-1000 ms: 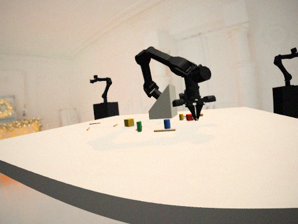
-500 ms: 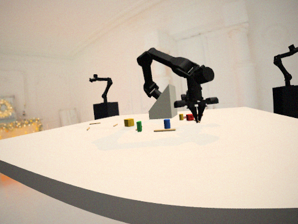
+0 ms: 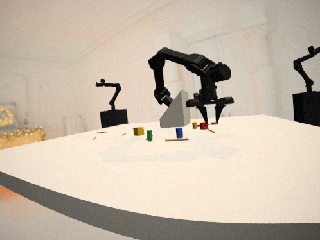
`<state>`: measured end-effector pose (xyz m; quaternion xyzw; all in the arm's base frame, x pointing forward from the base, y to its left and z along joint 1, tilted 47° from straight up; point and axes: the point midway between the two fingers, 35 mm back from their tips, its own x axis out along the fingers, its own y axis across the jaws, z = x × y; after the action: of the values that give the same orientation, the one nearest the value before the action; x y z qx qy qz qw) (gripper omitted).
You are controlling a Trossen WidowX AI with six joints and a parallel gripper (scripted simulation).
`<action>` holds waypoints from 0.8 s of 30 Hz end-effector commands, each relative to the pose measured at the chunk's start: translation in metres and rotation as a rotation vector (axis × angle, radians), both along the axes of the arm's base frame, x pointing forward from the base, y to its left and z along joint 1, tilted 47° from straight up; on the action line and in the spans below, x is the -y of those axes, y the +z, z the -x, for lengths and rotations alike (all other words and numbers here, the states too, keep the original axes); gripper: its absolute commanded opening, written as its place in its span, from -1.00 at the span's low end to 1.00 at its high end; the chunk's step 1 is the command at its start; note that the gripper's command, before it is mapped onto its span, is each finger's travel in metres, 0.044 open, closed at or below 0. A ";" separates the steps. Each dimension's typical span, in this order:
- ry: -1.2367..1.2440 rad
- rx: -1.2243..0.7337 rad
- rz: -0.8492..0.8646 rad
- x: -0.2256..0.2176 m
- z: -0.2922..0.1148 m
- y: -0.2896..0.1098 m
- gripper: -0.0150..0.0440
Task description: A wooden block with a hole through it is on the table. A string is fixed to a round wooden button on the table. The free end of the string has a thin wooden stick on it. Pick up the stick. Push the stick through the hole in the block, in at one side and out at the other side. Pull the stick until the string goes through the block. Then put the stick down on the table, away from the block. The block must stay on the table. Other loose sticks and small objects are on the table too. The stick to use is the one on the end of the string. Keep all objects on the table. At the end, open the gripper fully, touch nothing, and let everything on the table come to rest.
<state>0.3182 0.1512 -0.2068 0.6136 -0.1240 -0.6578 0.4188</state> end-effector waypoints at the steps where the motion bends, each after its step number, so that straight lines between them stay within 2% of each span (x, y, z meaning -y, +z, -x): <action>1: 0.007 0.026 -0.023 -0.034 -0.001 0.030 0.22; 4: 0.007 0.026 -0.023 -0.034 -0.001 0.030 0.22; 10: 0.028 0.033 -0.029 -0.035 -0.002 0.026 0.75; 13: 0.028 0.039 -0.035 -0.048 -0.003 0.039 1.00; 24: 0.042 0.041 -0.037 -0.055 -0.002 0.044 1.00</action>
<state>0.3206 0.2059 -0.1633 0.6371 -0.1076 -0.6386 0.4180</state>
